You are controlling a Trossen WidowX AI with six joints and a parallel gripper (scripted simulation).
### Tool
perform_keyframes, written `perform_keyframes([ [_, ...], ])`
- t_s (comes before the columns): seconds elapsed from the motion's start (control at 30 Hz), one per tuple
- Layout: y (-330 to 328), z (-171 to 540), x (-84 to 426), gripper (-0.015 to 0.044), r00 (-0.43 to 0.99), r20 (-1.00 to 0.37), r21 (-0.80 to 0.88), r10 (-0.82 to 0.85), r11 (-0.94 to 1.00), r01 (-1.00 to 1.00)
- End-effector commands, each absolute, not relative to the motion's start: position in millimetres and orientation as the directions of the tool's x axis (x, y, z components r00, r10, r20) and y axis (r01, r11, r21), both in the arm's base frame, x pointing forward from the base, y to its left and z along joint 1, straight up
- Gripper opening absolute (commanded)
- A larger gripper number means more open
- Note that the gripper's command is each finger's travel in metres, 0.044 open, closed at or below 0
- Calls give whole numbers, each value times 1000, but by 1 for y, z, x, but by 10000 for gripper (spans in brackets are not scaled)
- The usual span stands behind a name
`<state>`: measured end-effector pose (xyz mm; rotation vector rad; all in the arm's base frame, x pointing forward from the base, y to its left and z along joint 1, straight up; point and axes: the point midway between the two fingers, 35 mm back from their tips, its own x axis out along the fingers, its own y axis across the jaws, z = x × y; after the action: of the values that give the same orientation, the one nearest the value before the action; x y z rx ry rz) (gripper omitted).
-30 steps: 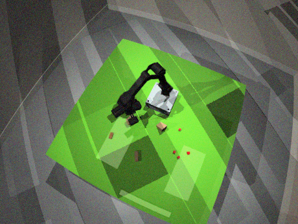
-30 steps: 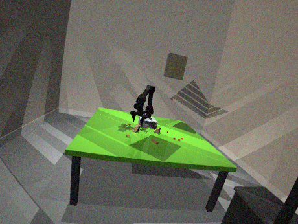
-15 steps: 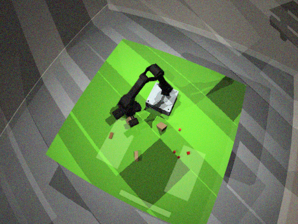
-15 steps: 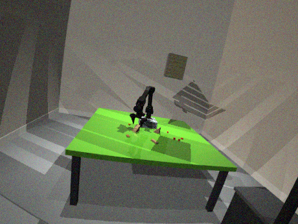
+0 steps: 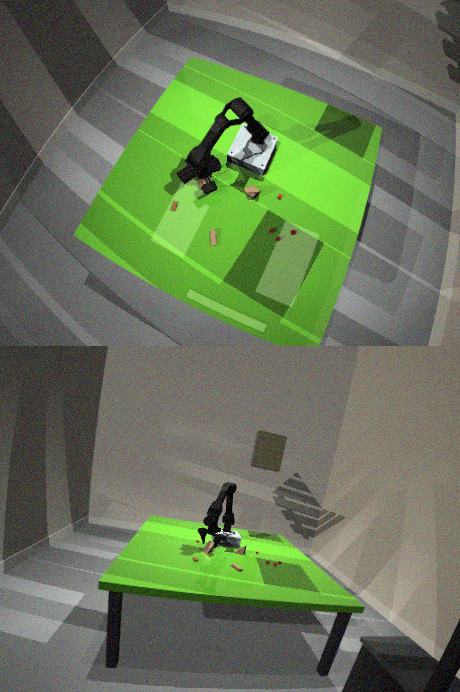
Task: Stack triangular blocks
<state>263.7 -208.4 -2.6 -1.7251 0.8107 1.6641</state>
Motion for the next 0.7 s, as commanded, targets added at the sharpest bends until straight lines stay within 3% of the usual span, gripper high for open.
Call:
perform_keyframes([
  [0.0, -208, -11, 263, 440, 22, -1000, -7, -17, -629, -777],
  [0.5, -206, -32, 263, 440, 22, -1000, -5, -19, -630, -777],
  [0.67, -206, -32, 263, 309, 22, -1000, -5, -19, -630, -777],
])
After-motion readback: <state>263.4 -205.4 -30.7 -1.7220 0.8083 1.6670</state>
